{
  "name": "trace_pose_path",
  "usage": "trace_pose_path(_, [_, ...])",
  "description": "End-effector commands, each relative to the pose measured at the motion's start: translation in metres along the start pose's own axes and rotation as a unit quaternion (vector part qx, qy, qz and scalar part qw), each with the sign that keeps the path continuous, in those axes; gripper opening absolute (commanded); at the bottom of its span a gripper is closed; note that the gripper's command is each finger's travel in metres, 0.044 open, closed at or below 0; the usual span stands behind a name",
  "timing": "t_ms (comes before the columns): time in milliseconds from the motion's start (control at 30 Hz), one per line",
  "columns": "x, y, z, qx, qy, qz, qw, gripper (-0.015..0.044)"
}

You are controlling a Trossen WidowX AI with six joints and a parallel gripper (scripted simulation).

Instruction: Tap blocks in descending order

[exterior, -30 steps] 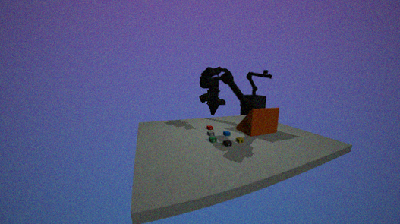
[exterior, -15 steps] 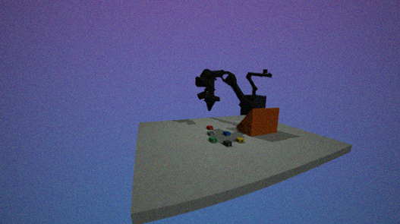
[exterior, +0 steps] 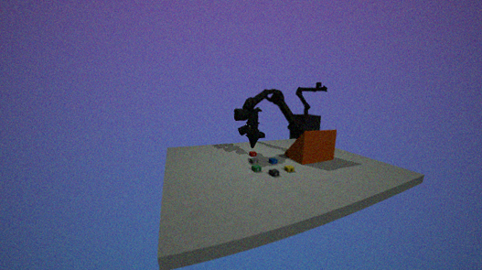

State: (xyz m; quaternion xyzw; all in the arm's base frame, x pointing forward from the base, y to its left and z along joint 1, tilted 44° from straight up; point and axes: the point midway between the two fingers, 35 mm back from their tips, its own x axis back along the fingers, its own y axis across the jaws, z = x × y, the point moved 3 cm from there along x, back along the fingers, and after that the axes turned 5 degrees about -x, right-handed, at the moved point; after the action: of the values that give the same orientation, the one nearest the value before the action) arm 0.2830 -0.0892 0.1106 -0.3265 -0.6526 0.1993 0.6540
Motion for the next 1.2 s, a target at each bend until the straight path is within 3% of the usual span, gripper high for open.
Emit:
trace_pose_path(0, [-0.006,0.000,0.000,0.002,-0.003,0.002,1.000,0.0020])
trace_pose_path(733, [-0.032,0.000,0.000,0.002,-0.003,0.002,1.000,0.0020])
trace_pose_path(867, [-0.004,0.000,0.000,0.002,-0.003,0.001,1.000,0.0020])
trace_pose_path(1033, [0.000,0.000,0.000,0.002,-0.003,0.001,1.000,0.0020])
trace_pose_path(1167, [0.045,0.002,-0.003,0.003,-0.003,-0.002,1.000,0.0020])
